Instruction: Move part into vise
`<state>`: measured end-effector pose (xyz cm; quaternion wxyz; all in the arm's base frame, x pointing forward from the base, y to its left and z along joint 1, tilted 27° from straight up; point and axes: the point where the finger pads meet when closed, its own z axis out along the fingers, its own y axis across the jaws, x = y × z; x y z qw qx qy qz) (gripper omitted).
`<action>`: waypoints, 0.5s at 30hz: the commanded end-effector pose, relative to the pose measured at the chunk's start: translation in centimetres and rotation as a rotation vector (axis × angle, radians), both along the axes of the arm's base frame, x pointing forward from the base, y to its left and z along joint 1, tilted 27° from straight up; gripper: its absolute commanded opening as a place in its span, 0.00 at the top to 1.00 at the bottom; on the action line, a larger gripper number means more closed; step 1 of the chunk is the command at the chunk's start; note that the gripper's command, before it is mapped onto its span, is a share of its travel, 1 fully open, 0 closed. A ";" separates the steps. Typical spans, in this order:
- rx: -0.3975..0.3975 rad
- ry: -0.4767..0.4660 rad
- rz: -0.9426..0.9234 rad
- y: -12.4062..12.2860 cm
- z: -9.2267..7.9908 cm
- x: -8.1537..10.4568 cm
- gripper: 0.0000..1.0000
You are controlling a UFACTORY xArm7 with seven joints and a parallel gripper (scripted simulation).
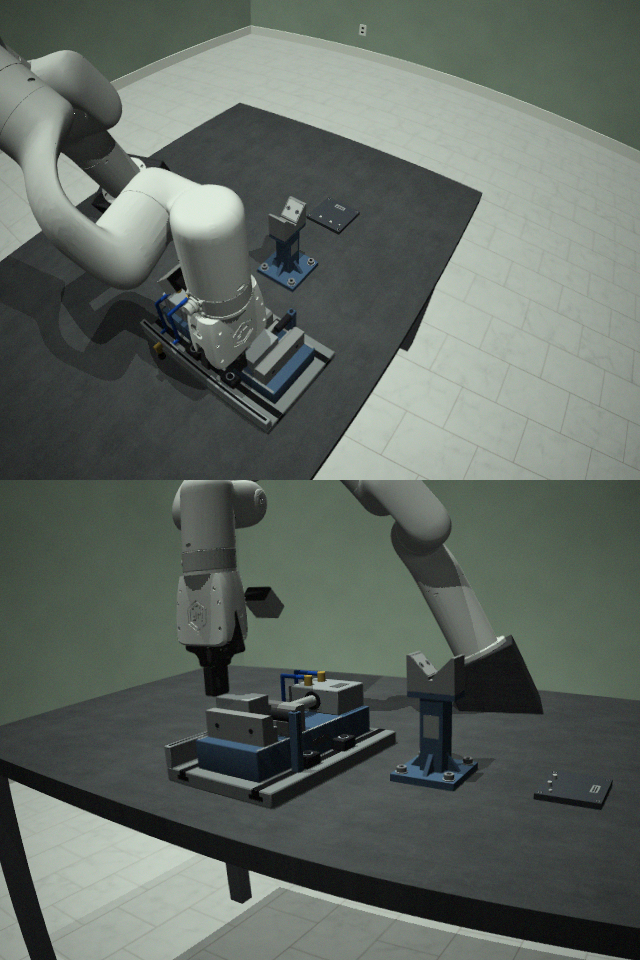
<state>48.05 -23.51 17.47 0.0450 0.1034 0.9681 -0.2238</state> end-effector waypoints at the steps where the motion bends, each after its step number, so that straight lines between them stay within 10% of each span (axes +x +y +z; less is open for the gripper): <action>1: -0.002 -0.004 0.002 0.0 0.1 0.2 1.00; 15: -0.002 -0.004 0.002 -0.1 -0.3 0.2 1.00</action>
